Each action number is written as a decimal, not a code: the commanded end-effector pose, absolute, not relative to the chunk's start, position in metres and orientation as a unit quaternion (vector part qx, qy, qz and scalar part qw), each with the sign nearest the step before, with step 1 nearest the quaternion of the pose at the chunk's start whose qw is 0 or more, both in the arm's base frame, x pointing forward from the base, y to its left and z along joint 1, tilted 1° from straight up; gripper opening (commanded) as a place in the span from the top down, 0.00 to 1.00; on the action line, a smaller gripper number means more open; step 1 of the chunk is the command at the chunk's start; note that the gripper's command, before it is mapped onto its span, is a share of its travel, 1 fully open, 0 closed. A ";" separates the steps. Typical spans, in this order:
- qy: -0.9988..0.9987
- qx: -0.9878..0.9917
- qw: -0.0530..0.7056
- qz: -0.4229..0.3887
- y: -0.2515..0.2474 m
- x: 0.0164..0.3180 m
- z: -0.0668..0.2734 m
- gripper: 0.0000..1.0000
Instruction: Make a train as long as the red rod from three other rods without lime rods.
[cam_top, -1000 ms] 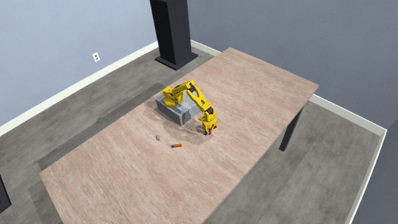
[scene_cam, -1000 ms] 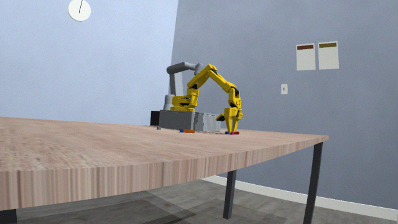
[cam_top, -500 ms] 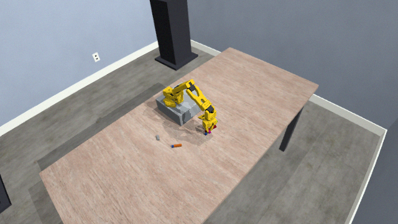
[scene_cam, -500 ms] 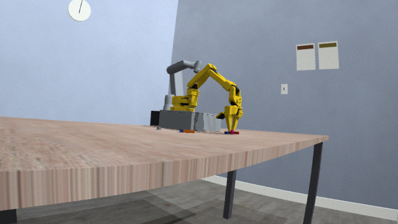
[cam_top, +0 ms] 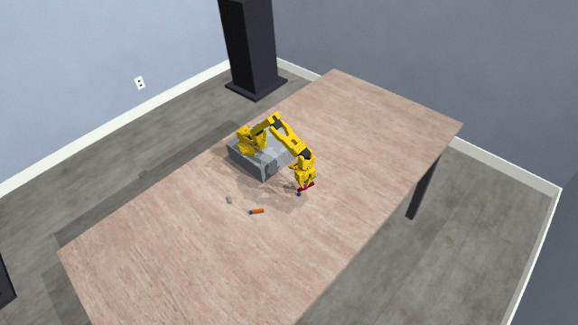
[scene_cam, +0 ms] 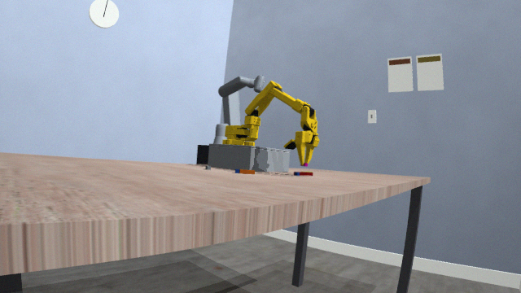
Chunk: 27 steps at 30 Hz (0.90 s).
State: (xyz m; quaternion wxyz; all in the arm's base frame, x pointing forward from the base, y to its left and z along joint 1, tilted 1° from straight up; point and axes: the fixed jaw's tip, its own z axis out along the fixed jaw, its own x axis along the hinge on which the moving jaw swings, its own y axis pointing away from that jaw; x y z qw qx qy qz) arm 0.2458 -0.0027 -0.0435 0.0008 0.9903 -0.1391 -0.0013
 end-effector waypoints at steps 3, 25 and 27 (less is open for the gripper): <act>-0.138 0.990 0.000 0.000 0.000 0.246 -0.039 1.00; -0.356 0.935 0.000 -0.001 -0.035 0.240 -0.042 1.00; -0.394 0.919 0.000 -0.001 -0.041 0.239 -0.042 1.00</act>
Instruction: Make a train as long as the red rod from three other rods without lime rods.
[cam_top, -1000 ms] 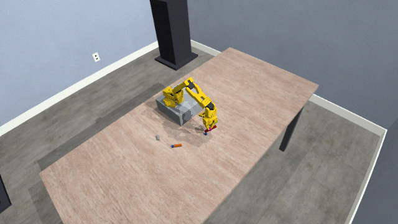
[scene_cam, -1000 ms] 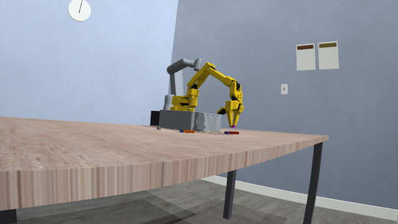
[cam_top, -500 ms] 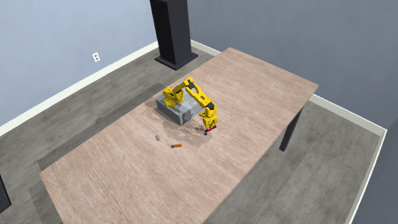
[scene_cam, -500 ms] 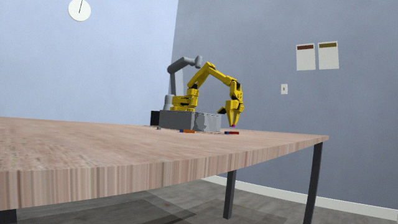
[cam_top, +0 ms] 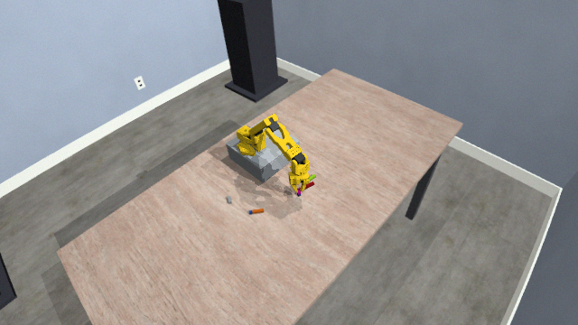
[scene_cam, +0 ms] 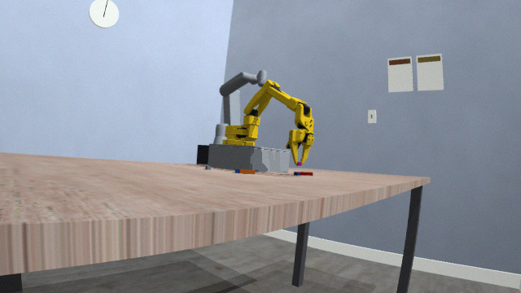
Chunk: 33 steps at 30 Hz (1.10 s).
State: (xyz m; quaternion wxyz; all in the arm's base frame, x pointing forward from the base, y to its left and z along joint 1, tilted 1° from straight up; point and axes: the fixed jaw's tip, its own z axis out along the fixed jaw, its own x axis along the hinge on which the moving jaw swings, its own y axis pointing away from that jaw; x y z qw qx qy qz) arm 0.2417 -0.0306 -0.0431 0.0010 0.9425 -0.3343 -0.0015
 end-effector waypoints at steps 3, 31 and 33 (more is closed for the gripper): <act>-0.449 0.894 0.000 -0.002 -0.050 0.237 -0.043 1.00; -0.827 0.562 0.002 -0.004 -0.119 0.206 -0.048 1.00; -0.849 0.529 0.002 -0.004 -0.124 0.203 -0.048 1.00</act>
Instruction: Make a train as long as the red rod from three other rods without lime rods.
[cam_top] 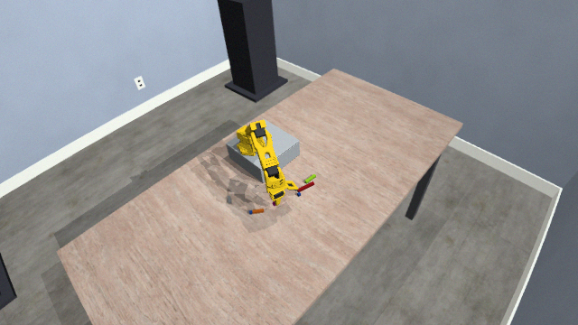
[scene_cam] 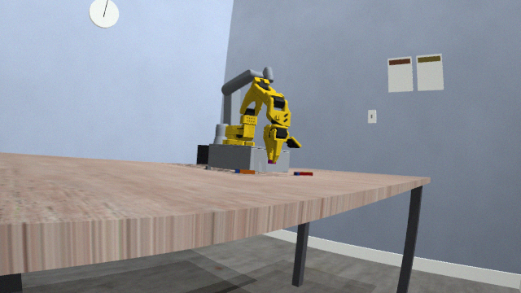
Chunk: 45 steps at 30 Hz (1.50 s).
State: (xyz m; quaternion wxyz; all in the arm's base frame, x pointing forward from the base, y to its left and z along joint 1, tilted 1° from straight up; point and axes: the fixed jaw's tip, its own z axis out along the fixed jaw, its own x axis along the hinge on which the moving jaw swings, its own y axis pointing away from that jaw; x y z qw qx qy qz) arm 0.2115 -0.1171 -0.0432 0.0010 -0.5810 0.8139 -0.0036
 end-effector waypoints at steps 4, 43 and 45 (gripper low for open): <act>0.880 -0.475 -0.002 0.005 -0.132 0.198 -0.049 1.00; 0.912 -0.411 -0.006 0.011 -0.141 0.188 -0.051 1.00; 0.912 -0.411 -0.006 0.011 -0.141 0.188 -0.051 1.00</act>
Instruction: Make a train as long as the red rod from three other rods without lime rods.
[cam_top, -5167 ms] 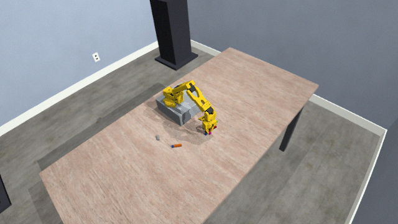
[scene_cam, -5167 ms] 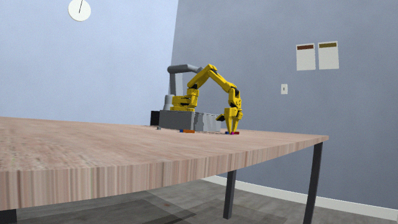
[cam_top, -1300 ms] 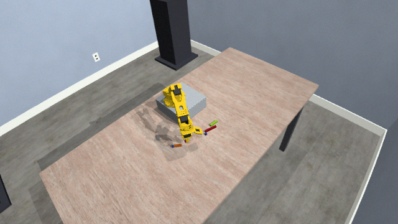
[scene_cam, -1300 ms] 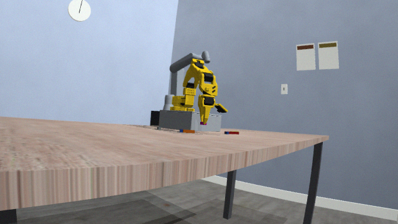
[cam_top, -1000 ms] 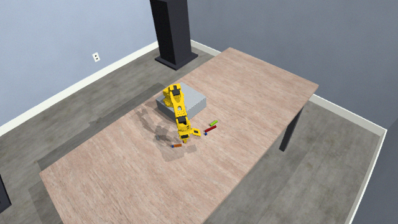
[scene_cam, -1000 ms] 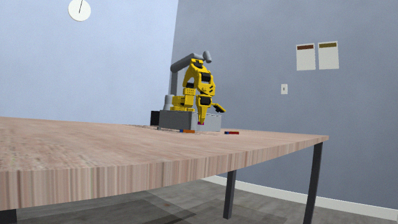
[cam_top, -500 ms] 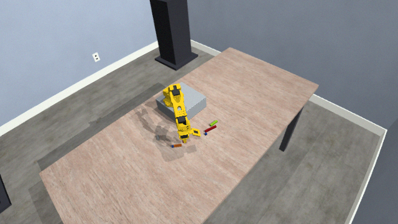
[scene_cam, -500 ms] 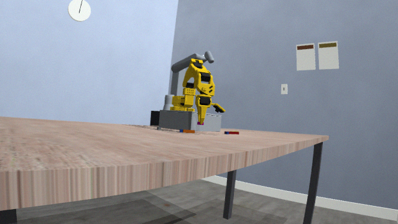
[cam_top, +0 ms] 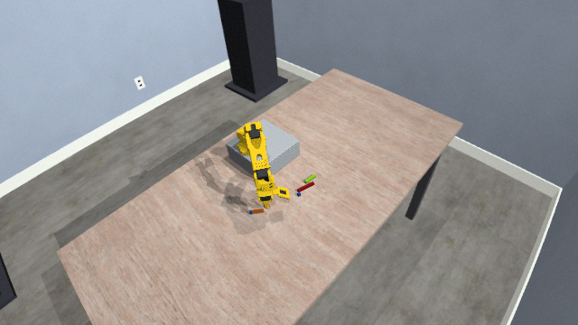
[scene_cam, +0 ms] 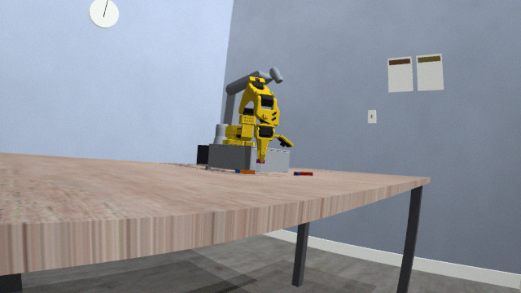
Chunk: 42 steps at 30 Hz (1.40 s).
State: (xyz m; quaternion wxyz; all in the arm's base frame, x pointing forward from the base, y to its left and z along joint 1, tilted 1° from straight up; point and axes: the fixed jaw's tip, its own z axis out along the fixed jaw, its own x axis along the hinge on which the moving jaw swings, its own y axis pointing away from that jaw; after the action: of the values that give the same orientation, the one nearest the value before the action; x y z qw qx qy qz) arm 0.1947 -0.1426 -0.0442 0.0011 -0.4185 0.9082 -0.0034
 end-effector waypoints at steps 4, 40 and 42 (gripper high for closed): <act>0.912 -0.411 -0.006 0.011 -0.141 0.188 -0.051 1.00; 0.912 -0.411 -0.006 0.011 -0.140 0.188 -0.071 1.00; 0.911 -0.411 -0.005 0.008 -0.141 0.189 -0.070 1.00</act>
State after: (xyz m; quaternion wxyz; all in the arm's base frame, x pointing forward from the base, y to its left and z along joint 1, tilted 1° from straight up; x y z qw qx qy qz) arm 0.1915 -0.1403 -0.0658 -0.0029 -0.4180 0.9084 0.0038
